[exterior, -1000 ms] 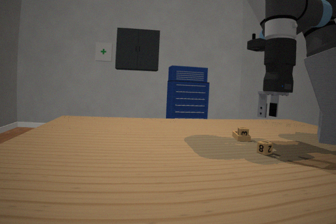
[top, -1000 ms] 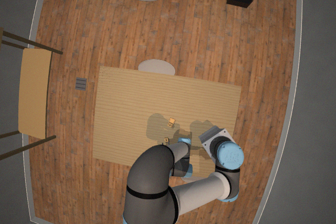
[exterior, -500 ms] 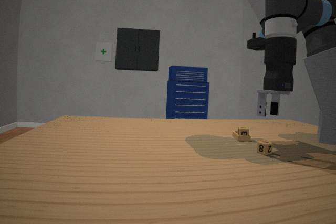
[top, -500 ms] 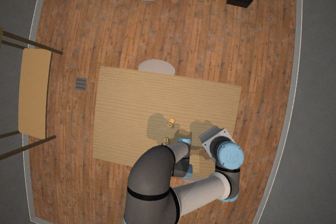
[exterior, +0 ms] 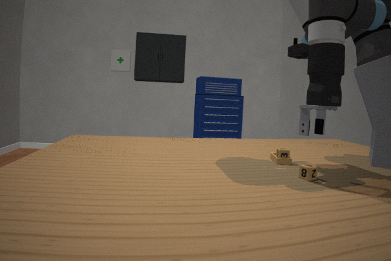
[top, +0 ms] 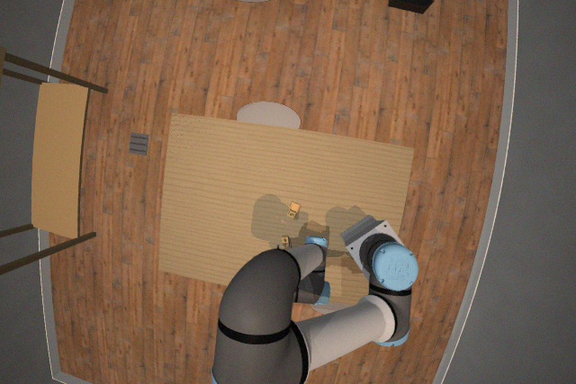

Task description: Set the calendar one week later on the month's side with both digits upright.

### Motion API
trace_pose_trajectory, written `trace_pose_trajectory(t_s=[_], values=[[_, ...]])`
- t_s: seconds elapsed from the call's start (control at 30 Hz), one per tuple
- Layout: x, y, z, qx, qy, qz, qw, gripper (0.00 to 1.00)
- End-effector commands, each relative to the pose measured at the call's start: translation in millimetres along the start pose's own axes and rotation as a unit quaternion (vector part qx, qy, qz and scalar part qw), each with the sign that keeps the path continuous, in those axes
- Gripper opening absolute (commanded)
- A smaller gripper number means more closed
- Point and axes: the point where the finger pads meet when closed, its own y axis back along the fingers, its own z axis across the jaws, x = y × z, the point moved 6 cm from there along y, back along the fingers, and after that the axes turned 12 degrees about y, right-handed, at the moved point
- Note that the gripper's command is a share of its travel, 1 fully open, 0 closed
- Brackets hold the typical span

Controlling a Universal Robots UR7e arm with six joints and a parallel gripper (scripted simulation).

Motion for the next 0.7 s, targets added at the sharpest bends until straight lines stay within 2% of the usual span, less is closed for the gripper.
trace_pose_trajectory(t_s=[0.0, 0.67], values=[[-0.4, 0.6, 0.3, 0.0, -0.001, 0.0, 1.0, 1.0], [1.7, -0.1, 4.9, 0.0, -0.082, 0.0, 0.997, 1.0]])
